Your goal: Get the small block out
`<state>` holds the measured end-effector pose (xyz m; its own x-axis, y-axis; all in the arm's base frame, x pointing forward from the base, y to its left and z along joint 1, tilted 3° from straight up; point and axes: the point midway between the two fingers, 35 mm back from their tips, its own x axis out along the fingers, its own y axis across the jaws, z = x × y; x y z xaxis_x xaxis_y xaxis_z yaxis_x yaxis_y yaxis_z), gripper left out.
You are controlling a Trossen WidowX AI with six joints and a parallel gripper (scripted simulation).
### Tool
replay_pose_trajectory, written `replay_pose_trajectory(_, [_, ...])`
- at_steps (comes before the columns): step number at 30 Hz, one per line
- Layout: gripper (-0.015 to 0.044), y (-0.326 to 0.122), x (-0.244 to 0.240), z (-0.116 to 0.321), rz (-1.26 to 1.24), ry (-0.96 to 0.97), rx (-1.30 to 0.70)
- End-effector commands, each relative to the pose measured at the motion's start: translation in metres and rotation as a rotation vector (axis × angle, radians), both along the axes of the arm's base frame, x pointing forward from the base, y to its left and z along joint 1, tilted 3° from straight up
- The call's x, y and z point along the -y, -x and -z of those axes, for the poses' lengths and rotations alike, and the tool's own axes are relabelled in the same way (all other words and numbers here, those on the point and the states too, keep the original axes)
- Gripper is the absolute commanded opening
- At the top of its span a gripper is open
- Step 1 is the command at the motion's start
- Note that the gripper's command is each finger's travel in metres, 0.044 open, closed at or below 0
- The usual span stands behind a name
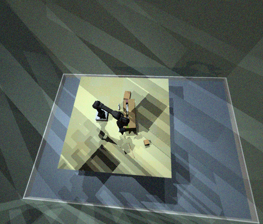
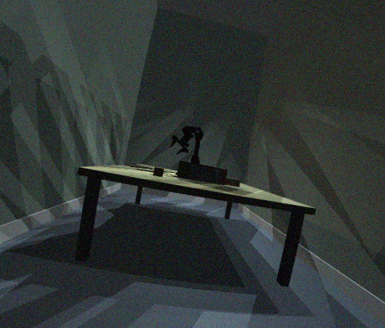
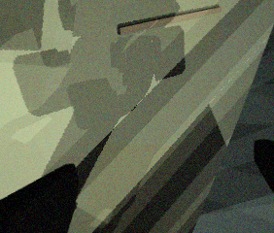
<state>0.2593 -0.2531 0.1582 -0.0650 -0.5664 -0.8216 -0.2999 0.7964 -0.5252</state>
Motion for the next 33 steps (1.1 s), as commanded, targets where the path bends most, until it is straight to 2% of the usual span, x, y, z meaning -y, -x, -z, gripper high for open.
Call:
replay_pose_trajectory(1, [0.04,-0.029,-0.066,0.015,-0.26,-0.099,-0.105])
replay_pose_trajectory(8, [0.04,-0.045,-0.182,0.029,-0.698,-0.224,-0.295])
replay_pose_trajectory(15, [0.04,-0.022,-0.282,0.036,-1.095,-0.307,-0.509])
replay_pose_trajectory(33, [0.04,-0.019,-0.292,0.047,-1.127,-0.312,-0.528])
